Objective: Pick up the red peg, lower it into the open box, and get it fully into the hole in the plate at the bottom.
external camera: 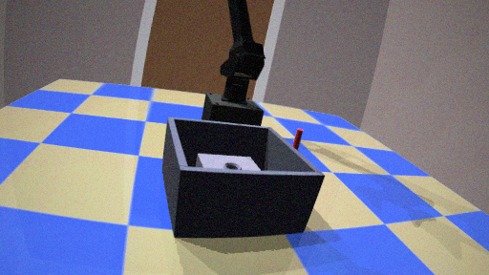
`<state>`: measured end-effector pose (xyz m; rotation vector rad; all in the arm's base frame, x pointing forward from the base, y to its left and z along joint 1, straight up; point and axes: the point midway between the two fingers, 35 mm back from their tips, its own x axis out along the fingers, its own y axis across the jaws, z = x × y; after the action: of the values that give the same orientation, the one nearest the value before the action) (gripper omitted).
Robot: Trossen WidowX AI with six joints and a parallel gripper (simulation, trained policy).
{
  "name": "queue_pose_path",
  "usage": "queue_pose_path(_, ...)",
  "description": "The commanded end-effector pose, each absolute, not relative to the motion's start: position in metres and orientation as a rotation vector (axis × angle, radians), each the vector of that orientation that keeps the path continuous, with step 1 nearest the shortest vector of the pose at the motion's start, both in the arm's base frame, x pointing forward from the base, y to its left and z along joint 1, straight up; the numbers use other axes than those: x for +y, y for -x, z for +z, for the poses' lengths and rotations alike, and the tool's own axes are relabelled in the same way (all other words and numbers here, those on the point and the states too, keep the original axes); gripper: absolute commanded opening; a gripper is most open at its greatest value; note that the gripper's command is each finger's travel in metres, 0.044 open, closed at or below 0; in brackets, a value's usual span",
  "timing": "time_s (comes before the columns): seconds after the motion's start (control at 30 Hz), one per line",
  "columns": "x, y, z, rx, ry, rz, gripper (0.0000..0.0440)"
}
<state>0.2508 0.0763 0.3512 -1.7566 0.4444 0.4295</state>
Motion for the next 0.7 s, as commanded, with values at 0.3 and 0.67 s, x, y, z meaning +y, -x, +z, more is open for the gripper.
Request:
queue_pose_path(0.3,0.079,-0.238,0.302,0.642,1.37,0.442,0.044)
queue_pose_path(0.67,0.082,-0.222,0.259,0.844,1.015,0.387,0.044)
